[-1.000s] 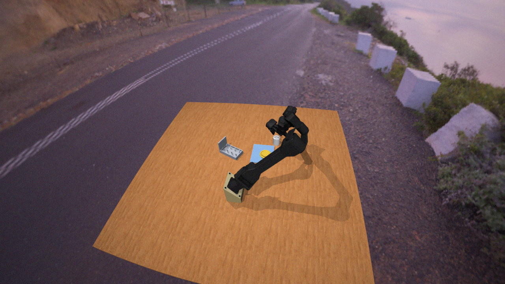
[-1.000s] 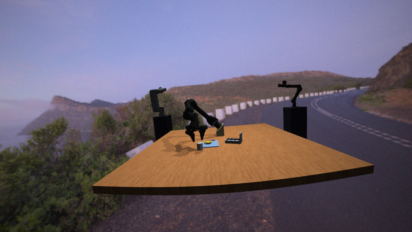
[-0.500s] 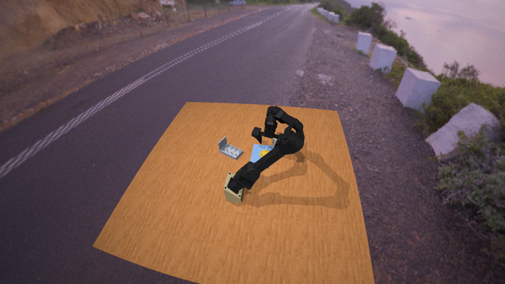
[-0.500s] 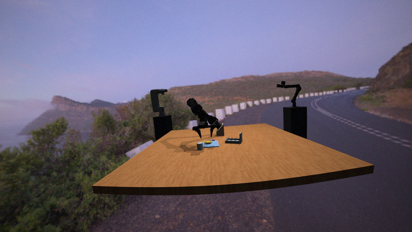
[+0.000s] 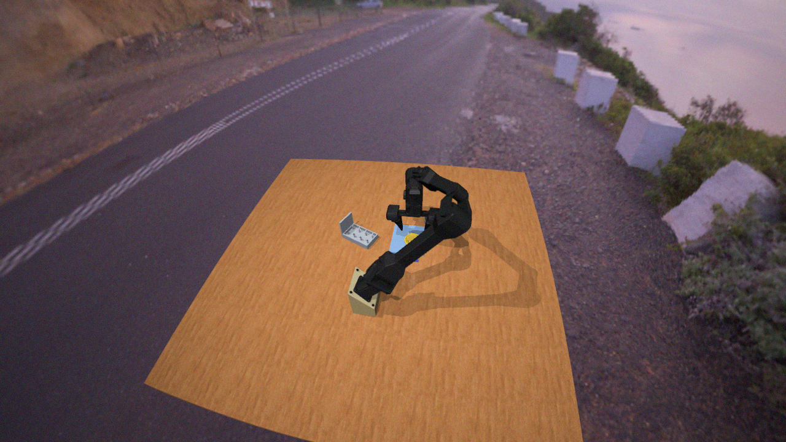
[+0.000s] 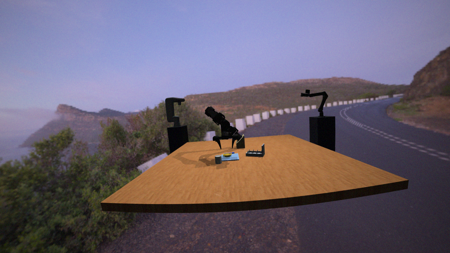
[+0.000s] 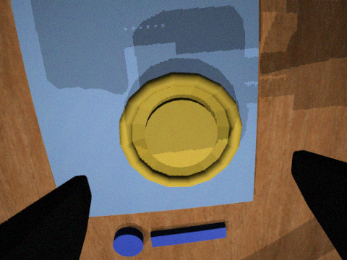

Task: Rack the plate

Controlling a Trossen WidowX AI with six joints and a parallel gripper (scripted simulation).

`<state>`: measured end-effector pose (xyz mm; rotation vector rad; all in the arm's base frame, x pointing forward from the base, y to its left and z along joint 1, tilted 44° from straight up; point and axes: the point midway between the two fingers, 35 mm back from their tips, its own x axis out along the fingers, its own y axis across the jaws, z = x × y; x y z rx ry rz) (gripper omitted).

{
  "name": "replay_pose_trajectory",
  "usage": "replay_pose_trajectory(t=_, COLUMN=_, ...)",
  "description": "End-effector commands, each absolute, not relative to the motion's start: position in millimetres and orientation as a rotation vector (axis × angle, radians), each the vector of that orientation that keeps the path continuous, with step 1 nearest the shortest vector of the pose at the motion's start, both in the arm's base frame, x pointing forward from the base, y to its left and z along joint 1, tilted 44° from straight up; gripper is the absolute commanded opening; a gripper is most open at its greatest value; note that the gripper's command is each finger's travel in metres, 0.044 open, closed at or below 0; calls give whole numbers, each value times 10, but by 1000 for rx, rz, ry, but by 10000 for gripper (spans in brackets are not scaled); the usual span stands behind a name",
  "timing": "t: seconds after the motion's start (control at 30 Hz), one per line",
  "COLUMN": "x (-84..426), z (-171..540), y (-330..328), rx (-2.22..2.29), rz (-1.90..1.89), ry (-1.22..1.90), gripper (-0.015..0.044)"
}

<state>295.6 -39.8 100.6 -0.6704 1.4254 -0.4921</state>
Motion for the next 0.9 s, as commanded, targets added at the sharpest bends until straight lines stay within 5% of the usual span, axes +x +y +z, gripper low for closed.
replay_pose_trajectory(t=0.0, x=2952, z=966, y=-438, rx=-681, rz=-492, ry=1429, gripper=400)
replay_pose_trajectory(t=0.87, x=2991, z=663, y=-715, rx=-682, rz=-492, ry=1430, gripper=400)
